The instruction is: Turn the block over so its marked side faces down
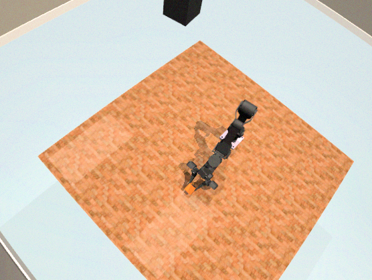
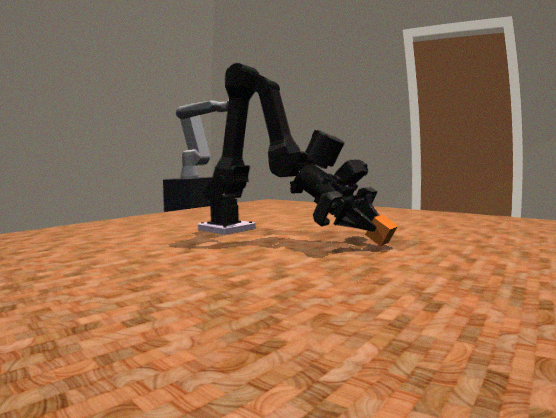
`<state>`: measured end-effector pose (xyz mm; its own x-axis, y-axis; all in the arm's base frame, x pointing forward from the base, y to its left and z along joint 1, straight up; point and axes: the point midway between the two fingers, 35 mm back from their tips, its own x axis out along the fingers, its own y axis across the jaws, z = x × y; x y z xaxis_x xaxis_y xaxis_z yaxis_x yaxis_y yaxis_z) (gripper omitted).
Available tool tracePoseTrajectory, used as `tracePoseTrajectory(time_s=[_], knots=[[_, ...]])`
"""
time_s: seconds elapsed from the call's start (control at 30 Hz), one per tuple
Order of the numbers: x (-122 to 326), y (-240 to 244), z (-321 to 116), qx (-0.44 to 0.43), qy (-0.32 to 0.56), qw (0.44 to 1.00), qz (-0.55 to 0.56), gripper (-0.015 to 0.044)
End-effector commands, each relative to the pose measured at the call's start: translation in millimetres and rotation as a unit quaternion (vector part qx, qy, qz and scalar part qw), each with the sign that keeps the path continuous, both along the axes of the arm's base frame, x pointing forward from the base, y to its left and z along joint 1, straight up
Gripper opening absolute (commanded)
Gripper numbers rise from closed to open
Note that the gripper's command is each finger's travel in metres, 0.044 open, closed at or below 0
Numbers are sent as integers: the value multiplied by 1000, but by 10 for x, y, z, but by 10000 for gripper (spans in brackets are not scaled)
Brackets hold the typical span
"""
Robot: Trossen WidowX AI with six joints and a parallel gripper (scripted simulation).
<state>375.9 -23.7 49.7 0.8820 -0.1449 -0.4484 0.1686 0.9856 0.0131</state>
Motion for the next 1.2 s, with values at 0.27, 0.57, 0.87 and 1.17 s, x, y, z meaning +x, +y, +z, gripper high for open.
tracePoseTrajectory(time_s=[0.27, 0.57, 0.87, 1.17], knots=[[-34, -4, -13, -4, -4, 1000, -1, 0], [-34, -4, -13, -4, -4, 1000, -1, 184], [-34, -4, -13, -4, -4, 1000, -1, 420], [-34, -4, -13, -4, -4, 1000, -1, 440]])
